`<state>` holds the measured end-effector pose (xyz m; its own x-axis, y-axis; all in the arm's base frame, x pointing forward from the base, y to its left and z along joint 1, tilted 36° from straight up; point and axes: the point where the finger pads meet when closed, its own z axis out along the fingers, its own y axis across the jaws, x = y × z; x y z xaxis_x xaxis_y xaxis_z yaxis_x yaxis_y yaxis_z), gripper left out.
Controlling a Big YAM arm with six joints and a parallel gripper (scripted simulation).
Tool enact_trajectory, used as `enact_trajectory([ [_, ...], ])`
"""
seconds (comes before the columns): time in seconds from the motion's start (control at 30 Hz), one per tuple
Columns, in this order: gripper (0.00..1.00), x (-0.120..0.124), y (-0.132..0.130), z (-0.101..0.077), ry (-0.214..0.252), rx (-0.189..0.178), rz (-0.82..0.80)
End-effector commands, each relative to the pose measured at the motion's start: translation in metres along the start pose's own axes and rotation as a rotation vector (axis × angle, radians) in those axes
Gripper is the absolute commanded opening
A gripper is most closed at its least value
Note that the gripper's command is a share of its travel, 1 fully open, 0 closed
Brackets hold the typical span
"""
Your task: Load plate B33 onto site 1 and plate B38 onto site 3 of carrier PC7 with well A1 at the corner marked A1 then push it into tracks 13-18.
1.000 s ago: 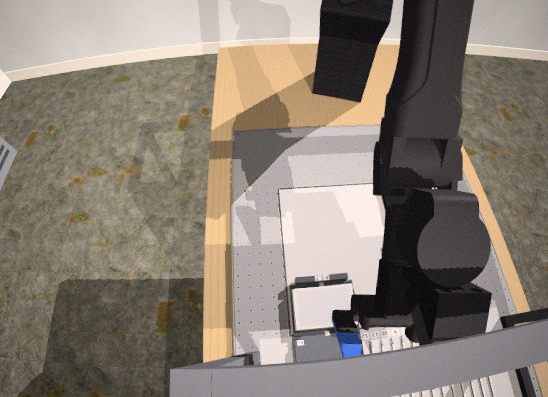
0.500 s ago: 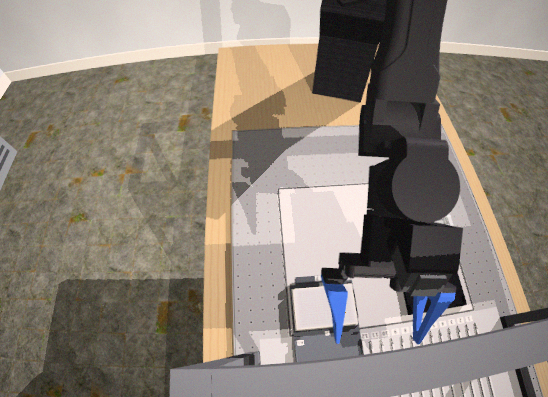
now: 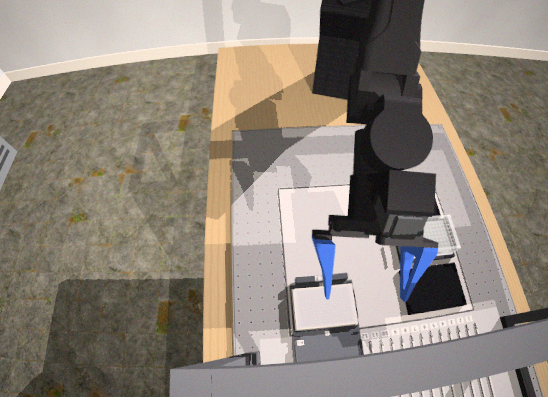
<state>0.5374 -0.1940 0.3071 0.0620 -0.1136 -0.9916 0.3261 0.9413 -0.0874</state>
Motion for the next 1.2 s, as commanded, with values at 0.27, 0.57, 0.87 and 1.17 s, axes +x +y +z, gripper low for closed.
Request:
enact_trajectory([
  [0.27, 1.0, 0.003, -0.021, -0.043, -0.052, 0.021, 0.004],
  [0.57, 1.0, 0.018, -0.027, -0.067, -0.049, 0.021, 0.004],
  [0.87, 1.0, 0.037, -0.035, -0.097, -0.047, 0.021, 0.002],
  [1.17, 1.0, 0.053, -0.027, -0.073, 0.185, 0.004, -0.015],
])
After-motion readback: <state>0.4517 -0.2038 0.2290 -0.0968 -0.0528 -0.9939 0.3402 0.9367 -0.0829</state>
